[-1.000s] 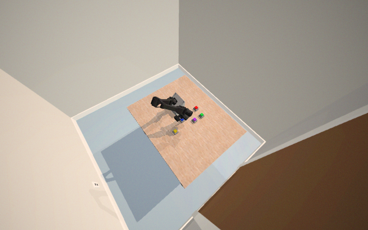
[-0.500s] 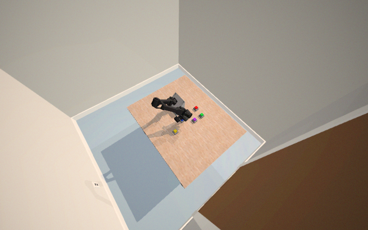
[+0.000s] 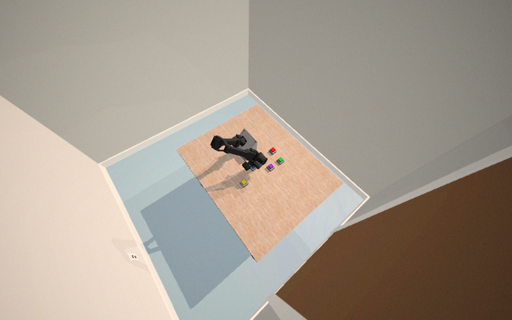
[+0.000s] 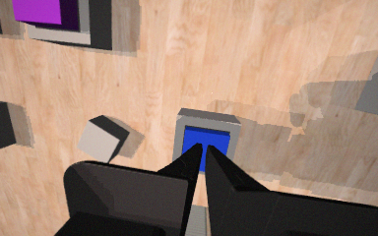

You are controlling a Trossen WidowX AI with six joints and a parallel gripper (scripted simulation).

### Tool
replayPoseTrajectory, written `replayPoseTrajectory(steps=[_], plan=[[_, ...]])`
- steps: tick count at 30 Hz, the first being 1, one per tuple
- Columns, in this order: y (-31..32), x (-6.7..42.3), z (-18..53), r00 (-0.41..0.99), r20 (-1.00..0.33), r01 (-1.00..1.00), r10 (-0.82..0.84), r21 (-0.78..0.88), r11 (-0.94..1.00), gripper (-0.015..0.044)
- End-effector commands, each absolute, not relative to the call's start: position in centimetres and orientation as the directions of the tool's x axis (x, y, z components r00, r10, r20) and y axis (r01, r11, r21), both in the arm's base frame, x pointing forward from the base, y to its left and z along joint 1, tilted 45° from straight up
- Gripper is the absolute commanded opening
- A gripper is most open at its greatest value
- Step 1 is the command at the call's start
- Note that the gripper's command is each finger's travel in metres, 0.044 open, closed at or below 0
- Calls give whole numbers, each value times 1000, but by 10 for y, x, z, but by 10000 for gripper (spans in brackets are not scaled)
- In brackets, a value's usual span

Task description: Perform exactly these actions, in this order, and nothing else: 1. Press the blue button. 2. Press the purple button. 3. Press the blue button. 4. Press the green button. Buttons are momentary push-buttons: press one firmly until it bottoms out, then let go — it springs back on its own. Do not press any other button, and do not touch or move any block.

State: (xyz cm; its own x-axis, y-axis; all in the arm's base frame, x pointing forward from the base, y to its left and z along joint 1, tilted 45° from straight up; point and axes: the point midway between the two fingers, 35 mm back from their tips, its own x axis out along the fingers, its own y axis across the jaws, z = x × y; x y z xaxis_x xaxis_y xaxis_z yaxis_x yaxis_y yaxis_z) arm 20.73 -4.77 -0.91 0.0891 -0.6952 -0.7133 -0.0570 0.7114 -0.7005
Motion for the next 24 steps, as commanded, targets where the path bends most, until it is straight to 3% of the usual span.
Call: replayPoseTrajectory(steps=[1,24], plan=[[-49,205,-9,86,-709,-66,-700,-705,706,20],[18,197,57,85,-711,-66,-698,-703,708,20]])
